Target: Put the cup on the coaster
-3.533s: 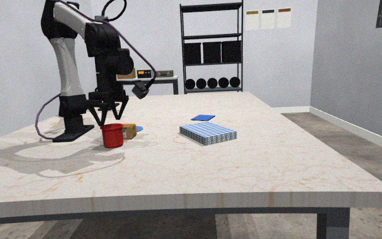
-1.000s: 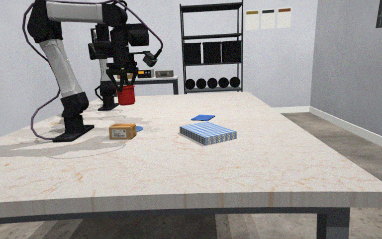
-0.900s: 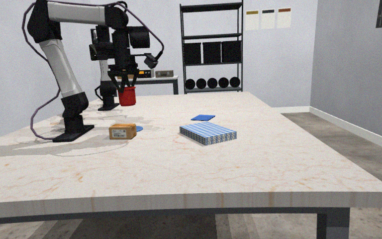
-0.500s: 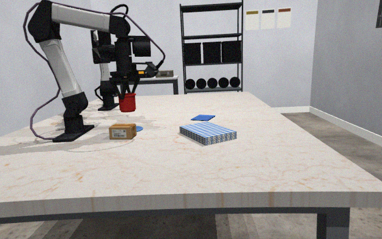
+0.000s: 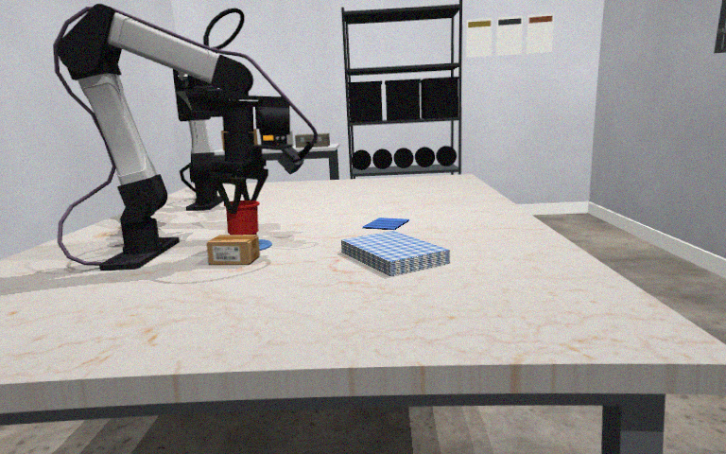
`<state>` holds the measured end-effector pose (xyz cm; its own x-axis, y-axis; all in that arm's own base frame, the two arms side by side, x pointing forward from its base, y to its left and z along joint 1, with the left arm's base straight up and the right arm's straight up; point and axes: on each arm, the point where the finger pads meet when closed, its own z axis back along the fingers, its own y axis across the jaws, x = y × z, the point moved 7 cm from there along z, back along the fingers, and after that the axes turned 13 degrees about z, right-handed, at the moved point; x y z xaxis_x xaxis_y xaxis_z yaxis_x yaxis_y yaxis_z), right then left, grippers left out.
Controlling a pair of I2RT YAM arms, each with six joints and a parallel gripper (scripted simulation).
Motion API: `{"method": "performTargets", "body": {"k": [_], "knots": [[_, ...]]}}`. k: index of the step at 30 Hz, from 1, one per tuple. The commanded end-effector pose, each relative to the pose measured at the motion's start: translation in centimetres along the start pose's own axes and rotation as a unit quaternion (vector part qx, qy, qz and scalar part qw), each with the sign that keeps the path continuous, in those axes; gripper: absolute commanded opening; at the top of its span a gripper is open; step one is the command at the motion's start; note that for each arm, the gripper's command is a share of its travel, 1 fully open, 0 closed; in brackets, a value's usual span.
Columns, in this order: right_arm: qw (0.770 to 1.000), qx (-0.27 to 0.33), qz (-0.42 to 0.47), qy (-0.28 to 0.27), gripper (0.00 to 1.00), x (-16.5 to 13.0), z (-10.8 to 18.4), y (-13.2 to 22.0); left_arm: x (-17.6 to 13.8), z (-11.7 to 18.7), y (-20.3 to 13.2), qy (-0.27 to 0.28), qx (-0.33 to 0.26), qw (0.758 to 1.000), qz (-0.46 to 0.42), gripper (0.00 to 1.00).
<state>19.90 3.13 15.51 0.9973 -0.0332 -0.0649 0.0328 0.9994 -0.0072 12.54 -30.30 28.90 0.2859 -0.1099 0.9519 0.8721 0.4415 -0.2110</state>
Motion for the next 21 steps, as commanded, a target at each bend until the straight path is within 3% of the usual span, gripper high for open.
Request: {"method": "performTargets", "body": {"k": [1,13,16,21], "knots": [[1.000,0.001,-0.003,-0.028,0.65,1.2,-0.5,0.2,1.1,0.6,-0.2,-0.018,-0.006,1.000,0.000,1.00],[1.000,0.001,-0.004,-0.030,0.65,1.1,-2.9,0.0,1.1,0.6,-0.2,-0.018,-0.006,1.000,0.000,1.00],[0.999,0.003,-0.005,-0.035,0.99,0.5,-1.4,0.0,1.1,0.6,-0.2,-0.018,-0.006,1.000,0.000,1.00],[0.999,0.003,-0.004,-0.038,1.00,0.5,0.4,0.0,1.1,0.6,-0.2,-0.018,-0.006,1.000,0.000,1.00]]}}
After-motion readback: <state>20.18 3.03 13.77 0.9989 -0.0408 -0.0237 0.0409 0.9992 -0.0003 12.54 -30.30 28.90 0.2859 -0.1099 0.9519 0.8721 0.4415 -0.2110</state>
